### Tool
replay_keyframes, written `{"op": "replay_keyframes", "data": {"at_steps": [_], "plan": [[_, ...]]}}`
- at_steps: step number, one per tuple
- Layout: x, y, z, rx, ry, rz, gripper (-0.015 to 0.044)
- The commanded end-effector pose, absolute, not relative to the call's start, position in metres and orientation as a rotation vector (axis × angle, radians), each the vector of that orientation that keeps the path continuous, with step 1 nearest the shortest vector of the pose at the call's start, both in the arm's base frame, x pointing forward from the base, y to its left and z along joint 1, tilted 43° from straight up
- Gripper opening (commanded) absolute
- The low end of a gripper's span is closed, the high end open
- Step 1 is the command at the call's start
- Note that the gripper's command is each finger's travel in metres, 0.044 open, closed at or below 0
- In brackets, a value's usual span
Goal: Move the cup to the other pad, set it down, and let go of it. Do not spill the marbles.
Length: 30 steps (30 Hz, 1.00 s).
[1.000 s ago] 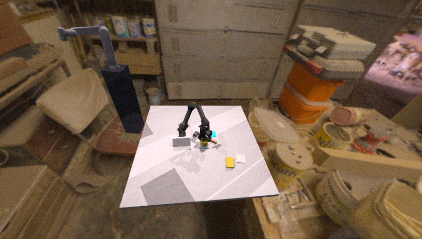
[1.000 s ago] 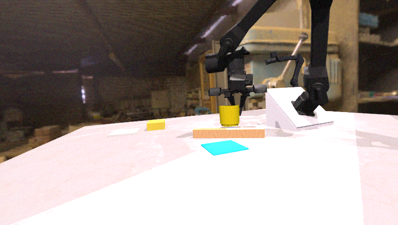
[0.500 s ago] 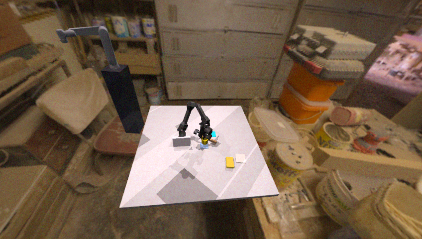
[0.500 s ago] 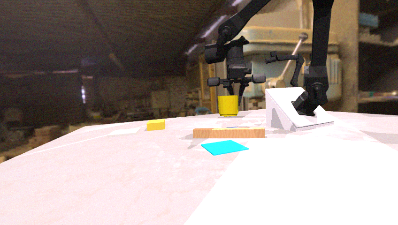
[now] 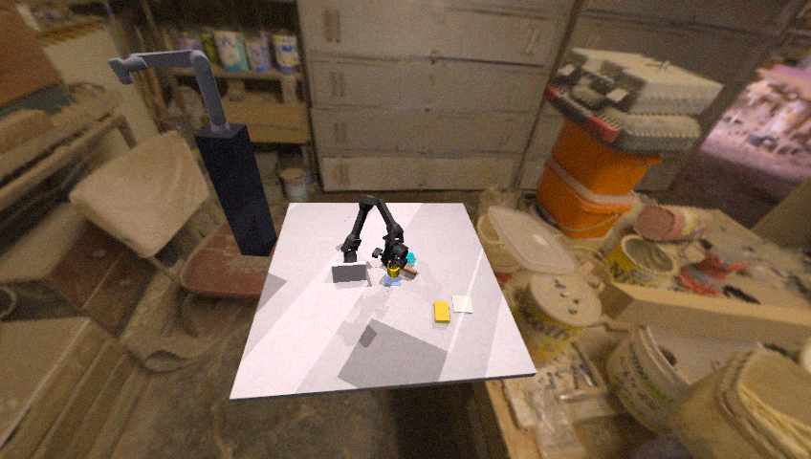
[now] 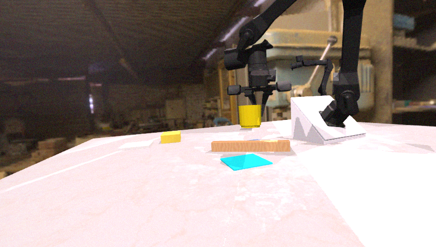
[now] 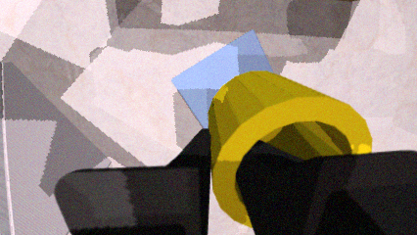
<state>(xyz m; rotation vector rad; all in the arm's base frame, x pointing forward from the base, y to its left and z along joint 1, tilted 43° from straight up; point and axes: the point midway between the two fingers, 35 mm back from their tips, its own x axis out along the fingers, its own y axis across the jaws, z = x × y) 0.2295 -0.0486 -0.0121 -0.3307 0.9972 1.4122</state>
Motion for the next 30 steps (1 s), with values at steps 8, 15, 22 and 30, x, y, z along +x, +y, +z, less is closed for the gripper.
{"op": "replay_keyframes", "data": {"at_steps": [8,15,22,30], "plan": [[0.239,-0.033,0.001,-0.331,0.997,1.414,0.0000],[0.247,-0.021,0.011,-0.331,0.996,1.415,0.0000],[0.254,-0.008,0.022,-0.331,0.996,1.416,0.0000],[0.263,0.006,0.034,-0.330,0.995,1.417,0.0000]]}}
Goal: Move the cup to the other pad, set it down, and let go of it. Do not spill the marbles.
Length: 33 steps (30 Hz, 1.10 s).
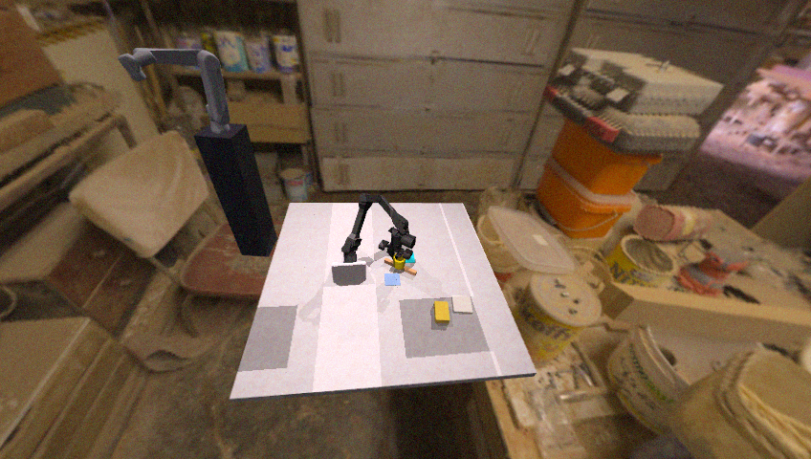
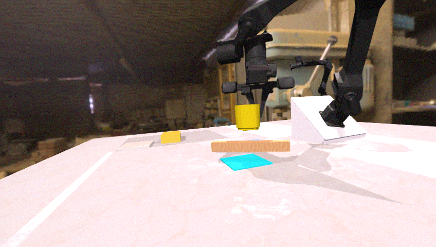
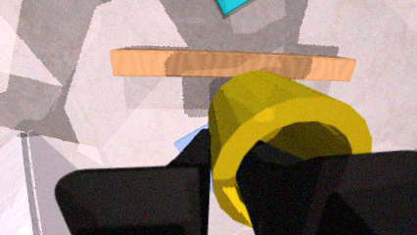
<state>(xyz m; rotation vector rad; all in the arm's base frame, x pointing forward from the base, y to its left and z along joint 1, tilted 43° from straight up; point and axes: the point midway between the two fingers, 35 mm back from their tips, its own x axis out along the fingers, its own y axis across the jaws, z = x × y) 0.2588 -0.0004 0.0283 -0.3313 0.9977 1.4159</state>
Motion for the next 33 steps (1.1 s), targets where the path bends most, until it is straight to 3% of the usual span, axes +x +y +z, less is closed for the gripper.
{"op": "replay_keyframes", "data": {"at_steps": [1,33], "plan": [[0.264,0.008,0.036,-0.330,0.995,1.417,0.0000],[0.300,0.072,0.090,-0.328,0.991,1.418,0.0000]]}}
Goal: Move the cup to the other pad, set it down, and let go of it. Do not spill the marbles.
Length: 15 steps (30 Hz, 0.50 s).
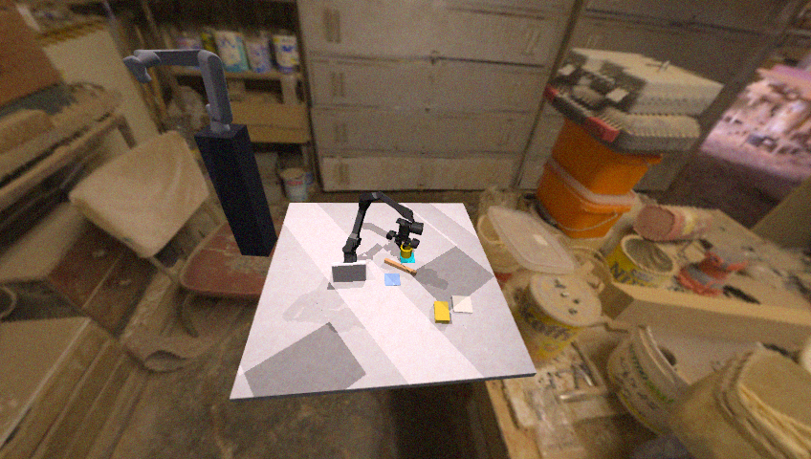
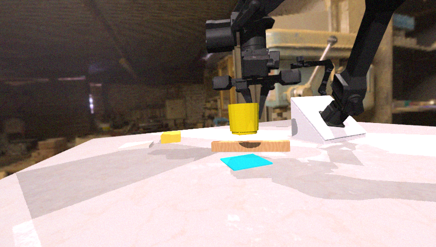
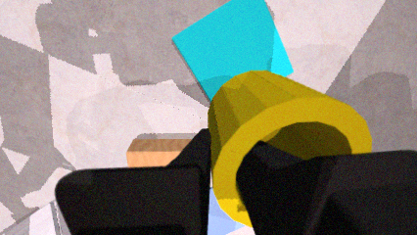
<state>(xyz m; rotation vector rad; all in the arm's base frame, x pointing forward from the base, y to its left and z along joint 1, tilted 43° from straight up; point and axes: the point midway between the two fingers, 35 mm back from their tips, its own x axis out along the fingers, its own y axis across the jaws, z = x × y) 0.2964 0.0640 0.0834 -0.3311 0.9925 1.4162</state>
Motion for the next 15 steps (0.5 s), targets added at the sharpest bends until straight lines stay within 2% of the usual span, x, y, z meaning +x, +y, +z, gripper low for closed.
{"op": "replay_keyframes", "data": {"at_steps": [1,15], "plan": [[0.301,0.074,0.091,-0.328,0.990,1.418,0.0000],[0.308,0.093,0.102,-0.327,0.989,1.419,0.0000]]}}
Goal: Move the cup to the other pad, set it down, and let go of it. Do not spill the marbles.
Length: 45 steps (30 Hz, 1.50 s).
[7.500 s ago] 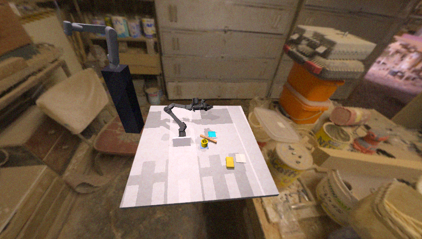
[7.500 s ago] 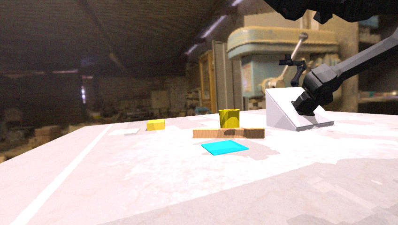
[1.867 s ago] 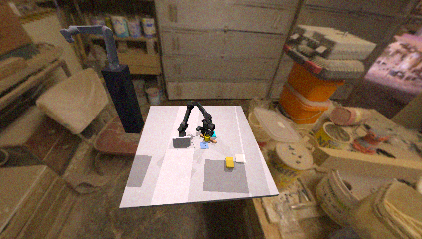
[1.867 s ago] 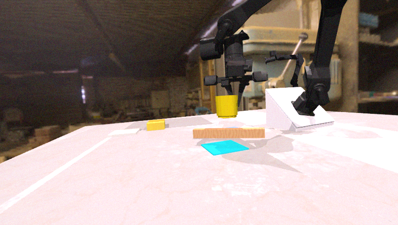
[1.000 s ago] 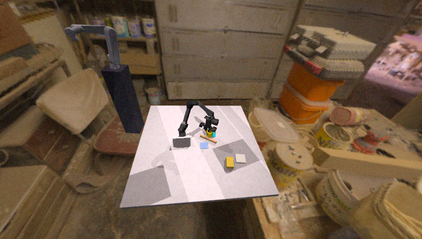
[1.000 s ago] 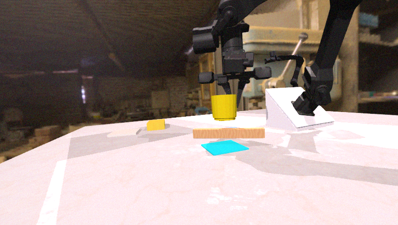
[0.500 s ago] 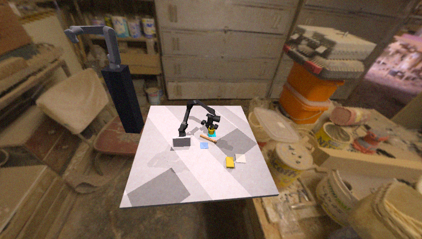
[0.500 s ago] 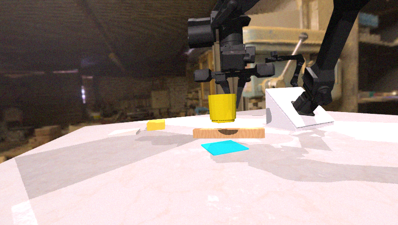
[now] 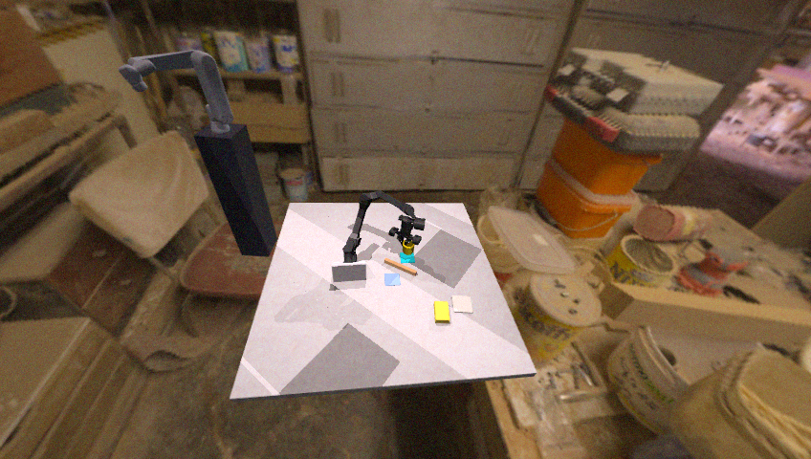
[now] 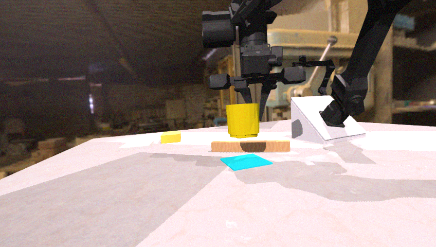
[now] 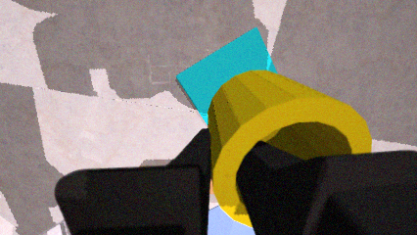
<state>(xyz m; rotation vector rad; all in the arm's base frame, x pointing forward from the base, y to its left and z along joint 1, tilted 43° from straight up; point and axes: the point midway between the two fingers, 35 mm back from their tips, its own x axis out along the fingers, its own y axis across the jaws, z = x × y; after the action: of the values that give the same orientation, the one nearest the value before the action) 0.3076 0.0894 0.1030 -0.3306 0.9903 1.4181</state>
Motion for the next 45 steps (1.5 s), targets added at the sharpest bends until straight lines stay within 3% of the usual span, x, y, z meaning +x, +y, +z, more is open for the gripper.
{"op": "replay_keyframes", "data": {"at_steps": [1,45], "plan": [[0.307,0.094,0.101,-0.327,0.989,1.419,0.0000],[0.302,0.122,0.071,-0.332,0.985,1.417,0.0000]]}}
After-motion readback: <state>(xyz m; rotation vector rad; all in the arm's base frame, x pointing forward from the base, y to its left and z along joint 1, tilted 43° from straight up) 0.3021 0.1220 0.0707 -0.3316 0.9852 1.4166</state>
